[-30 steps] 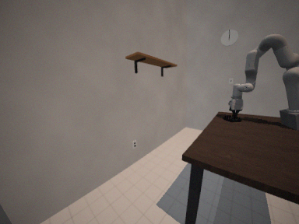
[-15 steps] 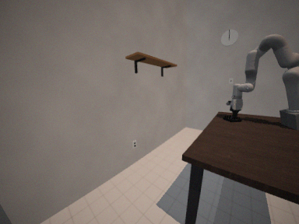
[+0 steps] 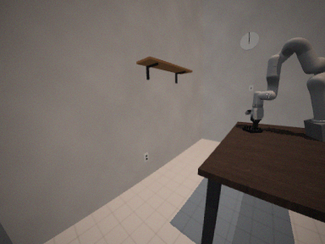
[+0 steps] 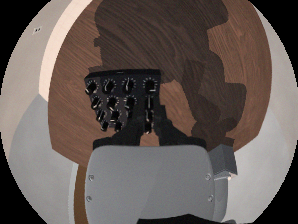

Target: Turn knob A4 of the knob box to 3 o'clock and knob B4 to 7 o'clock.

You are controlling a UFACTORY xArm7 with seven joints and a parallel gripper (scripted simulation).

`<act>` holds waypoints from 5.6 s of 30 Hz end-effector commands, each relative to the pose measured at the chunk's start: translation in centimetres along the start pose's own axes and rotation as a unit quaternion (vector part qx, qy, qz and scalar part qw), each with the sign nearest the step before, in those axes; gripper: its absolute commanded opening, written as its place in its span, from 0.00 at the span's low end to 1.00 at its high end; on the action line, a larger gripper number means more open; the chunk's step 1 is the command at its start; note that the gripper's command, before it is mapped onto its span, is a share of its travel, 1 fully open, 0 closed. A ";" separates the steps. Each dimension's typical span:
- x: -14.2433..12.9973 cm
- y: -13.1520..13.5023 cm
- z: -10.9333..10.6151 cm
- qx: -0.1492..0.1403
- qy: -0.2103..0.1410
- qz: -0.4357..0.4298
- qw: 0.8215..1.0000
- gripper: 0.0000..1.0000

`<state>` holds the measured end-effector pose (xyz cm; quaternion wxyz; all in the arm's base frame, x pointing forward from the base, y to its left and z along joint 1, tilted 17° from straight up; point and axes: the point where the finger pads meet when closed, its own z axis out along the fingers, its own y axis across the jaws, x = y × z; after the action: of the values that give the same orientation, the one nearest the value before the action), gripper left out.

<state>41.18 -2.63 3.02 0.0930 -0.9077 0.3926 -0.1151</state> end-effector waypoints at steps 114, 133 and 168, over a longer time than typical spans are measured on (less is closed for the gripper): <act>-0.5 0.5 -3.0 -0.008 -0.010 0.274 0.962 0.19; -1.1 0.7 -2.6 -0.018 -0.015 0.521 0.853 0.19; -1.6 0.7 -2.6 -0.031 -0.014 0.840 0.542 0.19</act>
<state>38.82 -2.12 5.01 0.1395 -0.2306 0.9622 0.0382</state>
